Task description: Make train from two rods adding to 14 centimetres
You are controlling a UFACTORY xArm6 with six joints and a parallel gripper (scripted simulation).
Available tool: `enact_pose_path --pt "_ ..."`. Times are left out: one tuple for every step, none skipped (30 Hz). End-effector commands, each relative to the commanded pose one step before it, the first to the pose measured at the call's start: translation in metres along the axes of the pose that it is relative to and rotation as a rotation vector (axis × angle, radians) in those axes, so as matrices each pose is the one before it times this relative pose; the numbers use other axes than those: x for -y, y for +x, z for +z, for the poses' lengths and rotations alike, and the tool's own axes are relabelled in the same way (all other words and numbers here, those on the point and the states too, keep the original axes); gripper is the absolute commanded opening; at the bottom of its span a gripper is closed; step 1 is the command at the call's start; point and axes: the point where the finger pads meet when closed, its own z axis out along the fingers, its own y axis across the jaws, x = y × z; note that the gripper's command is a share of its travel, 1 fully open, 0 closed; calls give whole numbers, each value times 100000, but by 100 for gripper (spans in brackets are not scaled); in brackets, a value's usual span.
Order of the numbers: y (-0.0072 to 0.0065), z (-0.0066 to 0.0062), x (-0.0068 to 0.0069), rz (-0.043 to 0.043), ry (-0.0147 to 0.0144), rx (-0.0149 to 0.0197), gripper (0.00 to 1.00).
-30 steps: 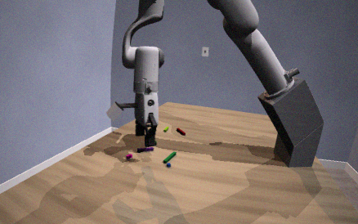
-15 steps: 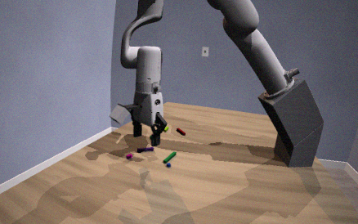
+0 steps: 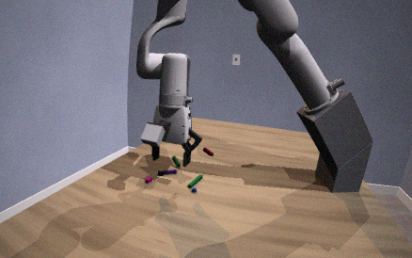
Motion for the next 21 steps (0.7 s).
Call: enact_pose_path --pt "-55 -68 130 -16662 1253 985 100" --pt "0 0 0 0 0 0 100" --pt "0 0 0 0 0 0 100" --pt "-44 -8 124 -9215 16 -4 100" --pt "-10 -2 38 -2785 4 -1 100" --pt "-9 -2 36 -2589 4 -1 100" --pt "-10 -3 44 -3137 5 -2 100" --pt "-9 -3 47 -3354 5 -2 100" --pt "-8 -3 47 -3355 5 -2 100" --pt "-7 -3 47 -3316 5 -2 100" --pt "-6 -3 46 -3298 4 -2 100" --pt "-5 -3 46 -3295 4 -2 100" --pt "-4 -3 46 -3296 4 -2 100" --pt "-2 -3 46 -3294 4 -2 100" --pt "-1 -3 46 -3291 4 -2 100" --pt "0 -3 46 -3288 4 -2 100" --pt "1 -3 46 -3286 4 -1 100" --pt "2 -3 46 -3282 4 -1 100" --pt "0 0 0 0 0 0 100" --pt "0 0 0 0 0 0 100" --pt "8 -8 133 -9508 10 -4 100"
